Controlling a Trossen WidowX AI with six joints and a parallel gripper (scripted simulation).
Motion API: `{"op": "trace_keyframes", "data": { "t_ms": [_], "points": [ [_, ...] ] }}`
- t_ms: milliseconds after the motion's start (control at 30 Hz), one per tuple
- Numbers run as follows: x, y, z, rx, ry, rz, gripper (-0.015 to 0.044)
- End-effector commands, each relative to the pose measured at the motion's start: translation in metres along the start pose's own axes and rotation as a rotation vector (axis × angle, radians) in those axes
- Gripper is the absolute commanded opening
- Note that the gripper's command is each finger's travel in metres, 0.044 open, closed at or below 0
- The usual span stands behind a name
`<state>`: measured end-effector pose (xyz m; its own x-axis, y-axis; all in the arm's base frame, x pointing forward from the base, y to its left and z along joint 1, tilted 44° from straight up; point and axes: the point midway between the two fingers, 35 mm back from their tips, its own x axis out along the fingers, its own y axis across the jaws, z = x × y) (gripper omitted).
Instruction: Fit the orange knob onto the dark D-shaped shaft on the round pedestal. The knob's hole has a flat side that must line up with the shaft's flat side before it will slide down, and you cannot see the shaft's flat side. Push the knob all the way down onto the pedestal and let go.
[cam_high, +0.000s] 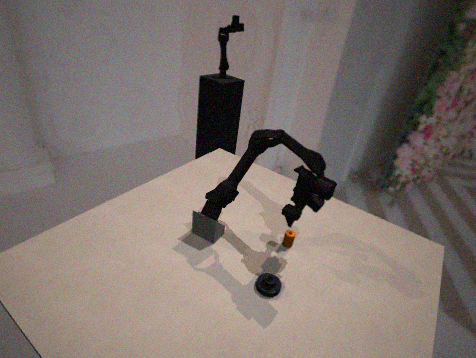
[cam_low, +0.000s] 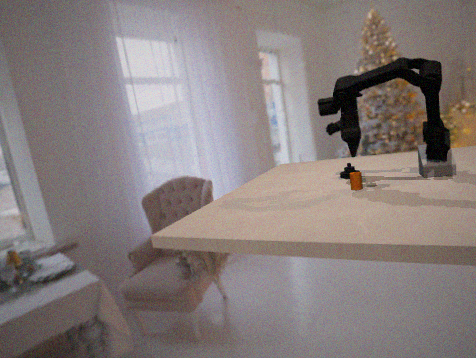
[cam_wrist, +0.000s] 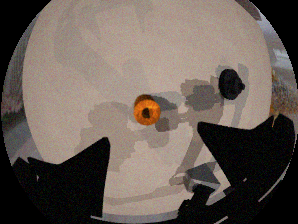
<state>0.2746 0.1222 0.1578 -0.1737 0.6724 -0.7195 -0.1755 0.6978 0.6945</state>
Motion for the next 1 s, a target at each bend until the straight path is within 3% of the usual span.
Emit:
{"op": "trace_keyframes", "data": {
  "t_ms": [0, 167, 967],
  "points": [
    [0.000, 0.000, 0.000, -0.027, -0.002, 0.003, 0.0440],
    [0.033, 0.001, 0.000, -0.028, -0.002, 0.005, 0.0440],
    [0.071, 0.001, 0.002, -0.028, -0.003, 0.004, 0.0440]
  ]
}}
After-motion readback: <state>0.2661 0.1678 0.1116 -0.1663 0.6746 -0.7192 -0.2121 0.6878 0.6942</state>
